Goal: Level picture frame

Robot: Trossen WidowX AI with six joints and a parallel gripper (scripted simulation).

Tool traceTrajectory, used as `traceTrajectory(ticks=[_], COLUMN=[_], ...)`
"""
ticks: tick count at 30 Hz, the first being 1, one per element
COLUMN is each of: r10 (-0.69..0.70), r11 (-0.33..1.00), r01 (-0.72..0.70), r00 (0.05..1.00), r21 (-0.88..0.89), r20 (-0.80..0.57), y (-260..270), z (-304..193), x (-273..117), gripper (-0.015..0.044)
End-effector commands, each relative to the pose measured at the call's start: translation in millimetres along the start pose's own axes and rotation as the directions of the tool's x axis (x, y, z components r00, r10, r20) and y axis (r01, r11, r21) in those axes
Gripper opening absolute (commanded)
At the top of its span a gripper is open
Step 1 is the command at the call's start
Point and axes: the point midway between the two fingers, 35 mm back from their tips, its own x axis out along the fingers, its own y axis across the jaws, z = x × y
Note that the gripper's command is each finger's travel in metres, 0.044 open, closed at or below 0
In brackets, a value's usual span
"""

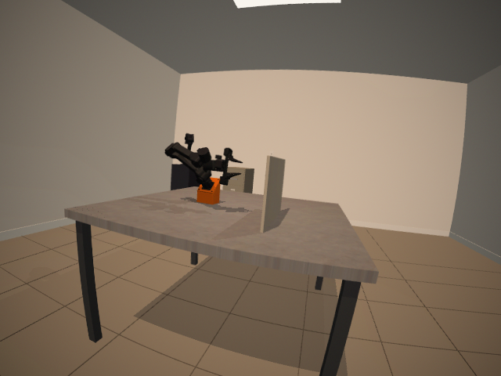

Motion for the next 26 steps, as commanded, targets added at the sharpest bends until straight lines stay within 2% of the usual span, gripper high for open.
traceTrajectory(ticks=[1,5,26], r10=[0.001,0.005,0.005], r11=[1.0,1.0,1.0], r01=[-0.001,-0.005,-0.005], r00=[1.0,1.0,1.0], r21=[-0.011,-0.004,-0.004], r20=[-0.002,-0.001,-0.001], y=[6.6,11.1,11.1], z=[-3.6,-7.4,-7.4], x=[-19.9,-34.0,-34.0], gripper=[0.026,0.026,0.026])
